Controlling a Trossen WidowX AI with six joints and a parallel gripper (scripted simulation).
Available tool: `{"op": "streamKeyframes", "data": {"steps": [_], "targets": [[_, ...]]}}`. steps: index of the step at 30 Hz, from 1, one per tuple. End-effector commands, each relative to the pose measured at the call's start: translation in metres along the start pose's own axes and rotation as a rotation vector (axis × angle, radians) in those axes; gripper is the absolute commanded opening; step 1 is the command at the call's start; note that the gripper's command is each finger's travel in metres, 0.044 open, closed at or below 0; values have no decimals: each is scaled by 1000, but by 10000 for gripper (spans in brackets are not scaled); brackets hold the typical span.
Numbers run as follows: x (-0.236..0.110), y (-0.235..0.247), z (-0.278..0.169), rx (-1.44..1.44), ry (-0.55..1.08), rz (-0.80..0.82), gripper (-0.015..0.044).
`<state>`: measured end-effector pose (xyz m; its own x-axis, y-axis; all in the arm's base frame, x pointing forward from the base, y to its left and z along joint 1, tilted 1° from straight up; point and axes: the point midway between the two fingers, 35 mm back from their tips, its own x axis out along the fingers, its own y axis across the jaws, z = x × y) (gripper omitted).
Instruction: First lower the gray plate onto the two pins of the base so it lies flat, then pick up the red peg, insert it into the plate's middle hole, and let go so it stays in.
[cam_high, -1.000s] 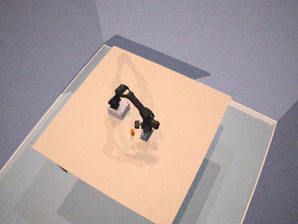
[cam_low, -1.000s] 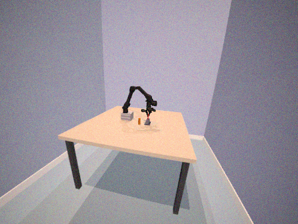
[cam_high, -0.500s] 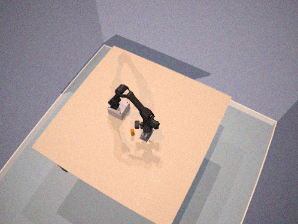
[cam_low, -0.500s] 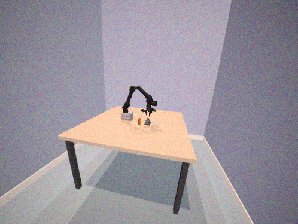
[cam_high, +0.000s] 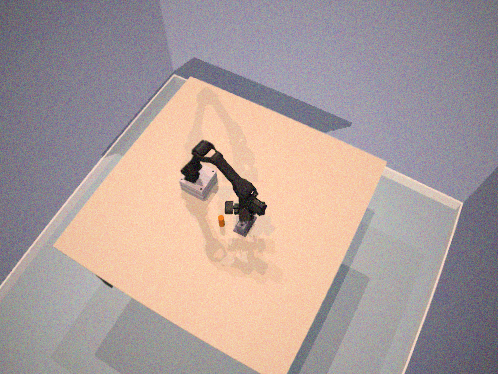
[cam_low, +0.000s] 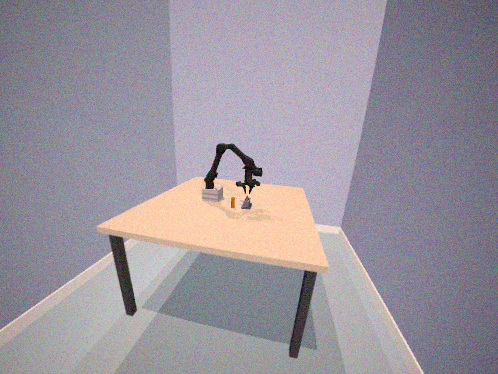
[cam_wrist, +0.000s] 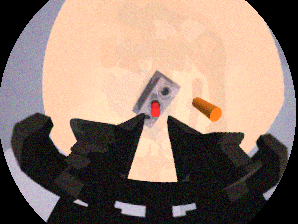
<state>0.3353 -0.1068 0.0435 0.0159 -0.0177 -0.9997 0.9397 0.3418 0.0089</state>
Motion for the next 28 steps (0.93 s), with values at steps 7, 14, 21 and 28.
{"op": "streamKeyframes", "data": {"steps": [7,14,21,28], "targets": [[-8,0,0,-1,1,2,150],[-12,-1,0,-1,1,2,150],[-17,-2,1,-1,1,2,150],[-21,-2,1,-1,1,2,150]]}}
